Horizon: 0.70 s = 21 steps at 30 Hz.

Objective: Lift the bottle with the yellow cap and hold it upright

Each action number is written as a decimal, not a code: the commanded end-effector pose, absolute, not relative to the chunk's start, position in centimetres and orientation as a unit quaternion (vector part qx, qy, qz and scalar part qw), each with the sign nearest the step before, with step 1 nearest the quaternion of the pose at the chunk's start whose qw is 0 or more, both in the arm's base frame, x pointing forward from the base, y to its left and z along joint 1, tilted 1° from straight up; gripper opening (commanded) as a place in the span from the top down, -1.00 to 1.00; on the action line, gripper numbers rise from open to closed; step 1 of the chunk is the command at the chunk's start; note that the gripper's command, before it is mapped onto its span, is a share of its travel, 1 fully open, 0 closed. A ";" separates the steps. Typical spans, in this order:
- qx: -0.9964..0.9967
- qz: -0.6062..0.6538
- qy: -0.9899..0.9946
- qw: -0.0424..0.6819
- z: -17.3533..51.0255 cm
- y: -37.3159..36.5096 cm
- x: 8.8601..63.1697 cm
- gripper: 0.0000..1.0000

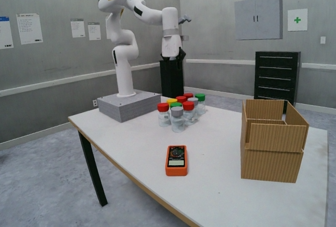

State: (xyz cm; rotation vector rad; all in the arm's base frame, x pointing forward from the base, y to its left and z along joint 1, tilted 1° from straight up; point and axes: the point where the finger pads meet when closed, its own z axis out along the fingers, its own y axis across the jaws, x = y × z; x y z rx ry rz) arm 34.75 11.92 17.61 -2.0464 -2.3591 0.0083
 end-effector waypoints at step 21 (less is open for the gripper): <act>-0.655 -0.001 -0.756 0.009 12.2 12.1 35.5 -0.58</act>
